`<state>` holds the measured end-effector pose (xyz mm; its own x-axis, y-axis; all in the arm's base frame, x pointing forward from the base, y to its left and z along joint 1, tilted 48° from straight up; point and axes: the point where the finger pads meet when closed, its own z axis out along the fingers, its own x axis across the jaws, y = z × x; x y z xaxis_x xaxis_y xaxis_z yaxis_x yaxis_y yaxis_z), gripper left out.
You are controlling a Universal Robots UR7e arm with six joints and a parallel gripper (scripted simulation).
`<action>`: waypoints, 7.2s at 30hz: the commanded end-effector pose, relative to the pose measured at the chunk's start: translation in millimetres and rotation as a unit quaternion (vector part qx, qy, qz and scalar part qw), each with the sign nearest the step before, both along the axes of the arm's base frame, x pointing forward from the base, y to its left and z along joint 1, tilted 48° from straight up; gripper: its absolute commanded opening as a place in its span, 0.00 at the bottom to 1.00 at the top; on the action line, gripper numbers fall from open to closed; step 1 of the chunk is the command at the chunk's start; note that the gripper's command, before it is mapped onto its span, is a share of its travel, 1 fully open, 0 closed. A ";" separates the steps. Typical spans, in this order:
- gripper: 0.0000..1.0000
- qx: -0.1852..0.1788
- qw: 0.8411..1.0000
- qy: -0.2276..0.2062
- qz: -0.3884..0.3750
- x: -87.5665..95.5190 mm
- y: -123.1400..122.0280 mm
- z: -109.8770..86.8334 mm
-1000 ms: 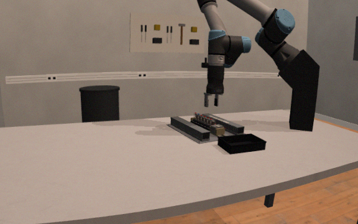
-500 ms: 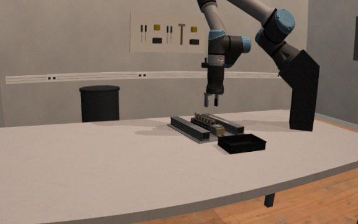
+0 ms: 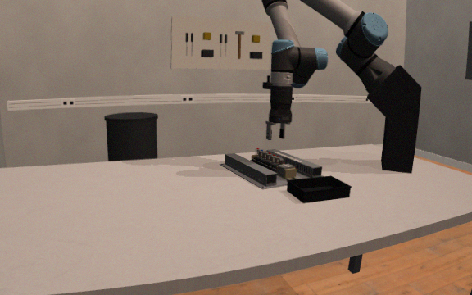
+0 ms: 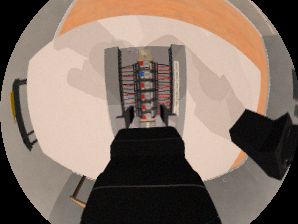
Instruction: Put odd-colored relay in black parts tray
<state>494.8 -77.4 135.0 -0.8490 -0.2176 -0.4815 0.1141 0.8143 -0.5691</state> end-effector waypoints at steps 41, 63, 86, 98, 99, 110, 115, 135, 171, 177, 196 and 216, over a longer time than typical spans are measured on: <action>0.98 0.000 1.000 0.000 0.001 -7.1 -51.7 36.6; 0.98 0.000 1.000 0.000 0.001 -7.1 -51.7 36.6; 0.98 0.000 1.000 0.000 0.001 -4.5 -65.4 38.4; 0.98 0.000 1.000 0.000 0.001 -4.5 -65.4 38.4; 0.98 0.000 1.000 0.000 0.001 -4.5 -65.4 38.4; 0.98 0.000 1.000 0.000 0.001 -4.5 -65.4 38.4; 0.98 0.000 1.000 0.000 0.001 -3.9 -66.0 37.7; 0.98 0.000 1.000 0.000 0.001 15.8 -86.1 12.9; 0.98 0.000 1.000 0.000 0.001 18.4 -88.8 9.5; 0.98 0.000 1.000 0.000 0.001 18.4 -88.8 9.5; 0.98 0.000 1.000 0.000 0.001 22.6 -93.2 4.1; 0.98 0.000 1.000 0.000 0.001 33.1 -104.0 -9.4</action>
